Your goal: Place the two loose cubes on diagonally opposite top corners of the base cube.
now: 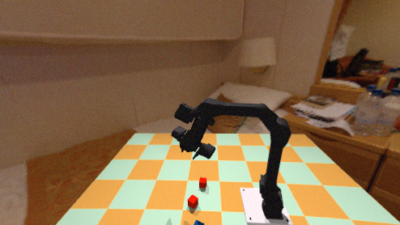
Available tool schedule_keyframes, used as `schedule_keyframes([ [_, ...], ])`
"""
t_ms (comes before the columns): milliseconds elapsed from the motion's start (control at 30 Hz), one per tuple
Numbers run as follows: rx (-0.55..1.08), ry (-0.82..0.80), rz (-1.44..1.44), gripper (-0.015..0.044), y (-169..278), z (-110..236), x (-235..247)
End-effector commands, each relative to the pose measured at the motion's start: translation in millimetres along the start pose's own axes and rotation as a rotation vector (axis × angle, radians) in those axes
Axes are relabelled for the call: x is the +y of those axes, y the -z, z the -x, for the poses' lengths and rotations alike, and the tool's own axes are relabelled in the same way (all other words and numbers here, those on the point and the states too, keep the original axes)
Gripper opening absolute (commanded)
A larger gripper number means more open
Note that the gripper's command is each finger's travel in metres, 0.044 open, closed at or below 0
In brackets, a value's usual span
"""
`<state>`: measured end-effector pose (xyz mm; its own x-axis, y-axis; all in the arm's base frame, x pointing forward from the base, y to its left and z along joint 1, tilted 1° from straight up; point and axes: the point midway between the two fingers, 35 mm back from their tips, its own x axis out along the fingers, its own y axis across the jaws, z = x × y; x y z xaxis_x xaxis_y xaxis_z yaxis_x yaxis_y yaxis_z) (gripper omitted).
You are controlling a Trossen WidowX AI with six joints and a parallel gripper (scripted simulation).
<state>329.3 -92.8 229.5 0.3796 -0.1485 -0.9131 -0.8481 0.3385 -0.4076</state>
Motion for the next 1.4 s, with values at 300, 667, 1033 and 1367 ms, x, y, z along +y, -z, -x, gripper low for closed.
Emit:
schedule_keyframes([
  [300, -0.010, -0.302, 0.206, 0.0265, 42.3, -45.8, 43.8],
  [667, -0.035, -0.380, 0.256, 0.0265, 53.0, -65.7, 59.9],
  [1033, -0.035, -0.380, 0.256, 0.0265, 53.7, -112.8, 80.0],
  [1367, -0.035, -0.380, 0.256, 0.0265, 53.9, -128.5, 86.2],
])
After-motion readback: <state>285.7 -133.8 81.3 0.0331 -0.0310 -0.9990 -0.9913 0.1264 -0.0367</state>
